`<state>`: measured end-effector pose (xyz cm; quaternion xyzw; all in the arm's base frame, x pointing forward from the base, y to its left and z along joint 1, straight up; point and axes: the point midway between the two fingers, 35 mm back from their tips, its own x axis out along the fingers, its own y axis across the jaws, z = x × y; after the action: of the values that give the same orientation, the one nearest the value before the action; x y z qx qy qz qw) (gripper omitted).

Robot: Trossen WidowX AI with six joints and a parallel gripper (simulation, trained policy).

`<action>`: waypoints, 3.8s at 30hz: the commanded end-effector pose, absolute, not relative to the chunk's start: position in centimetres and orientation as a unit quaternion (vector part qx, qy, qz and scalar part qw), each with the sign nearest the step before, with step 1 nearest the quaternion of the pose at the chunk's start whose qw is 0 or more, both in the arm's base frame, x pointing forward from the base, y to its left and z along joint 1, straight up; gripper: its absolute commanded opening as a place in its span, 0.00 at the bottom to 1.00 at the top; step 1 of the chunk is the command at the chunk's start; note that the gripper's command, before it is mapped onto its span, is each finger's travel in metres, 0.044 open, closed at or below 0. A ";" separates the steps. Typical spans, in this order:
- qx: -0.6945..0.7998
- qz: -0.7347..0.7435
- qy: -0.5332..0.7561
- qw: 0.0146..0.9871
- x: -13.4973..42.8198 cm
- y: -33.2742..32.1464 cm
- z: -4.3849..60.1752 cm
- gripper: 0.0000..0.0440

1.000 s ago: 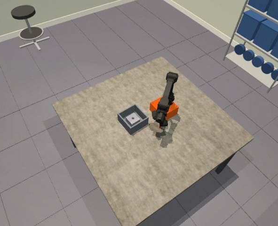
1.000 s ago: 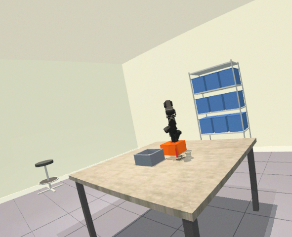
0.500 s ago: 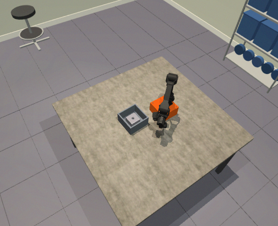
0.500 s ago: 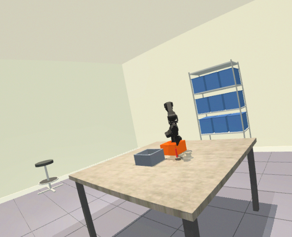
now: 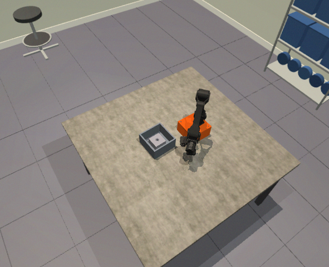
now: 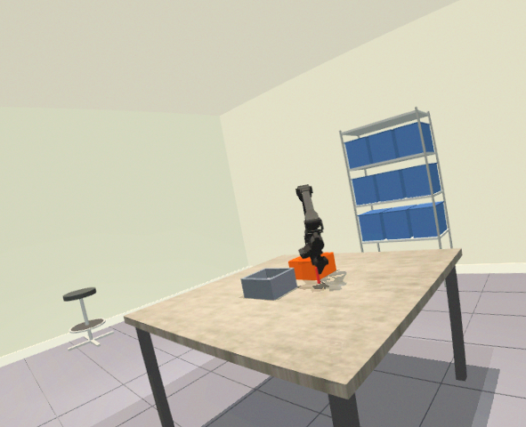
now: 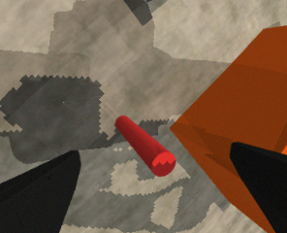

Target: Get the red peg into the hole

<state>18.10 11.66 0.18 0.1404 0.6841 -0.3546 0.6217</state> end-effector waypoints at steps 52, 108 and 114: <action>0.110 -0.380 0.632 0.667 21.5 8.1 3.1 0.00; 0.232 -0.374 0.612 0.658 34.6 -7.8 1.8 0.37; 0.249 -0.356 0.615 0.658 36.5 -8.3 1.7 0.70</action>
<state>35.45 -8.21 1.36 0.2421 0.6173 -0.3665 0.6527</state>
